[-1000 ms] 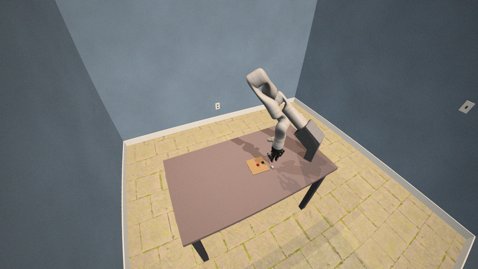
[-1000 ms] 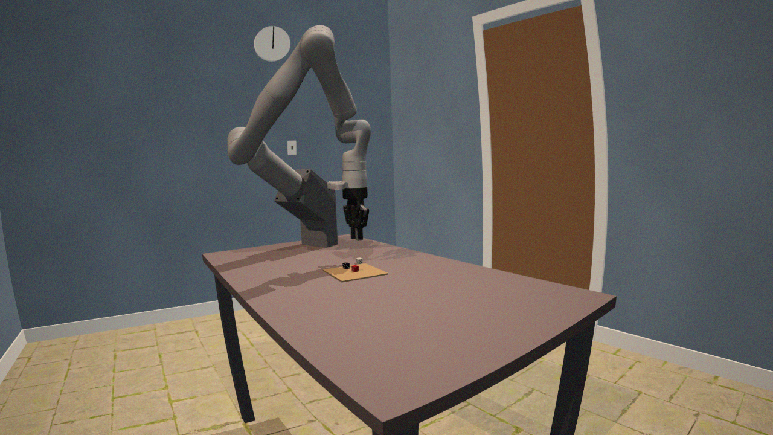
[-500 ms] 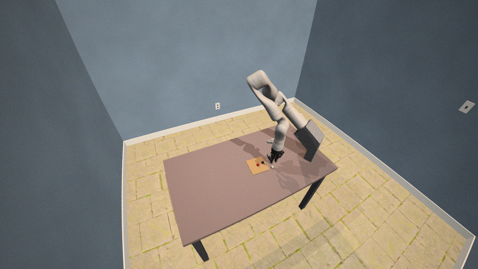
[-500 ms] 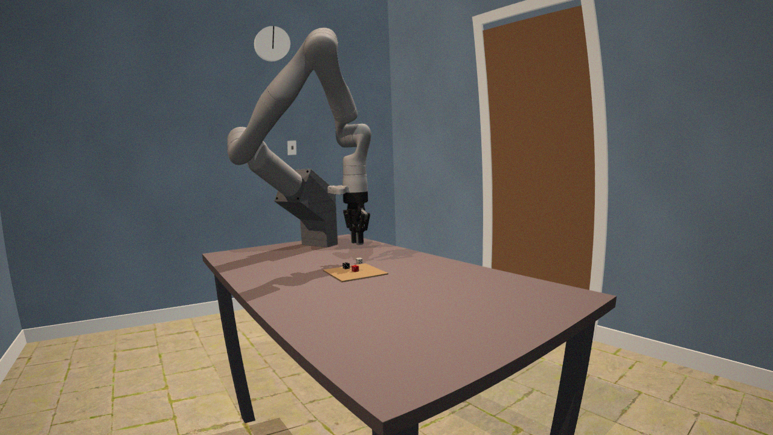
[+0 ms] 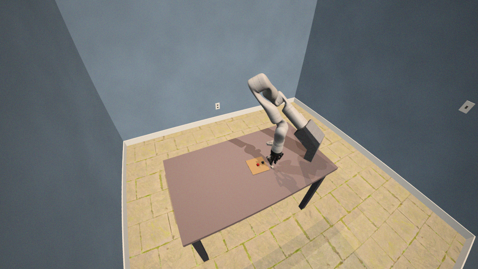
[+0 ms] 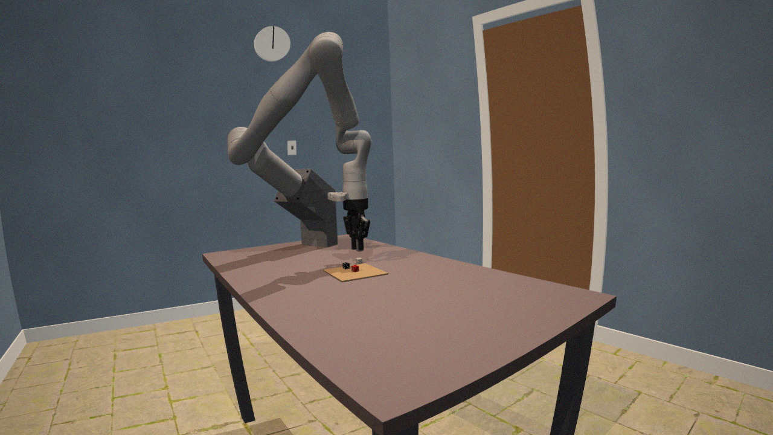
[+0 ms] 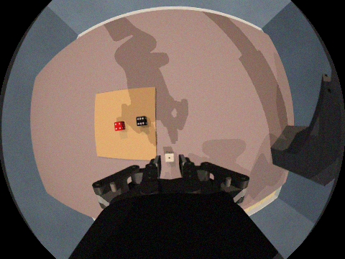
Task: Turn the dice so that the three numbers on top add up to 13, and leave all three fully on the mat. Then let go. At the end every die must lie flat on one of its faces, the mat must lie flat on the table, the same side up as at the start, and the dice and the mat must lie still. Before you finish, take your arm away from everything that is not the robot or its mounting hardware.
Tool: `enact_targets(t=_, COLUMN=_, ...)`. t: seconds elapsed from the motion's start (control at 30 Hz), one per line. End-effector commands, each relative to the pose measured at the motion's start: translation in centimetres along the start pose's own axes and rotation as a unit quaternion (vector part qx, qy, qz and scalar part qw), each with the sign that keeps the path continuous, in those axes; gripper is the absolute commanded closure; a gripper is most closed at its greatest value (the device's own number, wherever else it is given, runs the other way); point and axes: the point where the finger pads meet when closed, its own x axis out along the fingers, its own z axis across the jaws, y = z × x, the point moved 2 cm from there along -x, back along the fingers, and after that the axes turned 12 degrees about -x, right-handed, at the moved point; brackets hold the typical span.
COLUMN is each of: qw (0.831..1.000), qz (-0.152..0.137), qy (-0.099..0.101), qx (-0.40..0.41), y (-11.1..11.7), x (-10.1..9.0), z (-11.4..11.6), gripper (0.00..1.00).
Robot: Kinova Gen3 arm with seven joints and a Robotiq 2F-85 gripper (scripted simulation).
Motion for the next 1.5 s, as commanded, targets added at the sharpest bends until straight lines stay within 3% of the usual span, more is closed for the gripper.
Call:
enact_targets(t=0.0, qw=1.0, qz=-0.001, qy=0.001, qx=0.004, y=-0.1, x=0.6, z=-0.1, gripper=0.69)
enact_targets(t=0.4, qw=1.0, qz=-0.001, qy=0.001, qx=0.004, y=-0.1, x=1.6, z=-0.1, gripper=0.69)
enact_targets(t=1.47, qw=1.0, qz=-0.001, qy=0.001, qx=0.004, y=-0.1, x=1.8, z=-0.1, gripper=0.69)
